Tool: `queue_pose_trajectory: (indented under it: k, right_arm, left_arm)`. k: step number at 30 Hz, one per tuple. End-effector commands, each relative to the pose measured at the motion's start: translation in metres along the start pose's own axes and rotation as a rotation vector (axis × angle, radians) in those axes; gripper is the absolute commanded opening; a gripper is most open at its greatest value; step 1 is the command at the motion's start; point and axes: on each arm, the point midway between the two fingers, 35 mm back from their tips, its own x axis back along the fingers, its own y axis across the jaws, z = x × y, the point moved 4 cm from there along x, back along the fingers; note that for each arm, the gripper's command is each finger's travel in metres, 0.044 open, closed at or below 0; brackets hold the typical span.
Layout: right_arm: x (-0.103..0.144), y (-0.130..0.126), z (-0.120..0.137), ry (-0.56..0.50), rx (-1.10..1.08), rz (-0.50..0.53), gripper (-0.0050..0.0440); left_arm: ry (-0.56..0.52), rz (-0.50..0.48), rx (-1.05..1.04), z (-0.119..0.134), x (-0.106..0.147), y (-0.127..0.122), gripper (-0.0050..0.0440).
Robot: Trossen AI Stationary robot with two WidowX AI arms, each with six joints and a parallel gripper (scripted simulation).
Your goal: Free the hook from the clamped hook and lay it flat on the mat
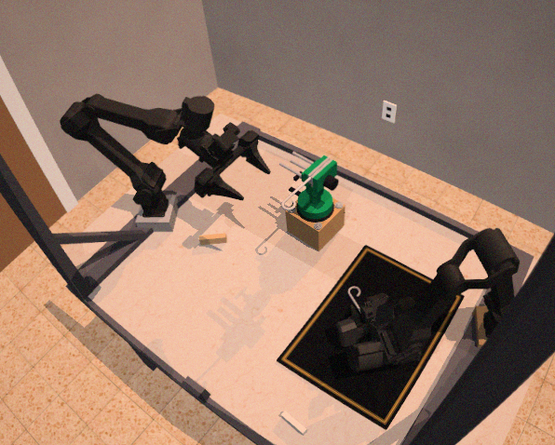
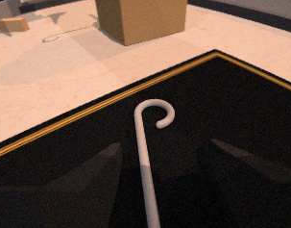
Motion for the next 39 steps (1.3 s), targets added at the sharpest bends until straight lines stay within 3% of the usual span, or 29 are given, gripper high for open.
queue_pose_trajectory:
  k: [1,5,20,30,39]
  right_arm:
    - [0.002,0.003,-0.005,-0.002,-0.02,-0.009,0.0362]
    - [0.002,0.003,-0.005,-0.002,-0.02,-0.009,0.044]
    - [0.002,0.003,-0.005,-0.002,-0.02,-0.009,0.044]
    - [0.013,0.003,-0.026,0.0,-0.017,-0.008,0.044]
    - [0.061,0.017,-0.026,0.04,-0.07,-0.041,0.044]
  left_arm:
    - [-0.017,0.001,-0.003,-0.005,0.002,0.0,0.044]
    - [-0.017,0.001,-0.003,-0.005,0.002,0.0,0.044]
    - [-0.017,0.001,-0.003,-0.005,0.002,0.0,0.044]
    - [-0.017,0.001,-0.003,-0.005,0.002,0.0,0.044]
    - [-0.017,0.001,-0.003,-0.005,0.002,0.0,0.044]
